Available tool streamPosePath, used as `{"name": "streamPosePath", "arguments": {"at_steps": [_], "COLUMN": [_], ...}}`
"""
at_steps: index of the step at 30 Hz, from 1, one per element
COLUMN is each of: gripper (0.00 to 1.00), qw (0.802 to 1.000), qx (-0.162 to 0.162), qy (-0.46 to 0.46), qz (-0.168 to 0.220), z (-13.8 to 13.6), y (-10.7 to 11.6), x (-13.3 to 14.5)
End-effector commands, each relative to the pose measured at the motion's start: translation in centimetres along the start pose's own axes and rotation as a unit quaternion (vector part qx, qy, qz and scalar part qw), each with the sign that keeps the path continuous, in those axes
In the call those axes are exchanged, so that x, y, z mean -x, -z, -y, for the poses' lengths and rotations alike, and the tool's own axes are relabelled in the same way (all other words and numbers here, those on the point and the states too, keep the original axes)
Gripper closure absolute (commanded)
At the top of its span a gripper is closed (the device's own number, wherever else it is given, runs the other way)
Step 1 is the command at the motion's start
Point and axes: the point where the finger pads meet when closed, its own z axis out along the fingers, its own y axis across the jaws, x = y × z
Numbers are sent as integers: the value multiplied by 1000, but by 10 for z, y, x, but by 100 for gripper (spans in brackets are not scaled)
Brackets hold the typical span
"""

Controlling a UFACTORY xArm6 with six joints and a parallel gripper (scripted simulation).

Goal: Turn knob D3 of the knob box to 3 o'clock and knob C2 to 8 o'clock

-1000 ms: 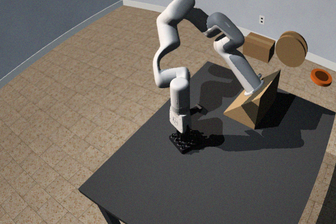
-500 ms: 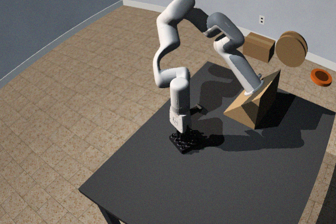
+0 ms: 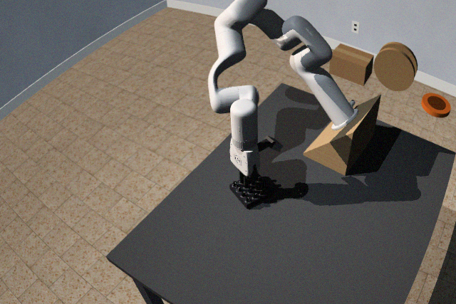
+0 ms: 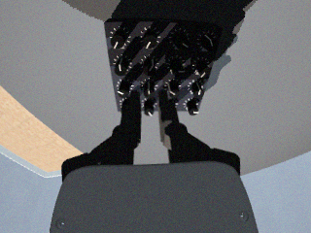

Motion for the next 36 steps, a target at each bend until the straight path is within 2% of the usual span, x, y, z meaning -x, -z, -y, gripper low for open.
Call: {"name": "streamPosePath", "arguments": {"at_steps": [1, 21, 27, 36], "gripper": [81, 81, 81, 81], "qw": [1000, 1000, 1000, 981], "qx": [1, 1, 1, 1], "qy": [-1, -2, -28, -192], "qz": [1, 1, 1, 1], "z": [0, 0, 0, 0], "y": [10, 16, 16, 20], "x": [1, 1, 1, 1]}}
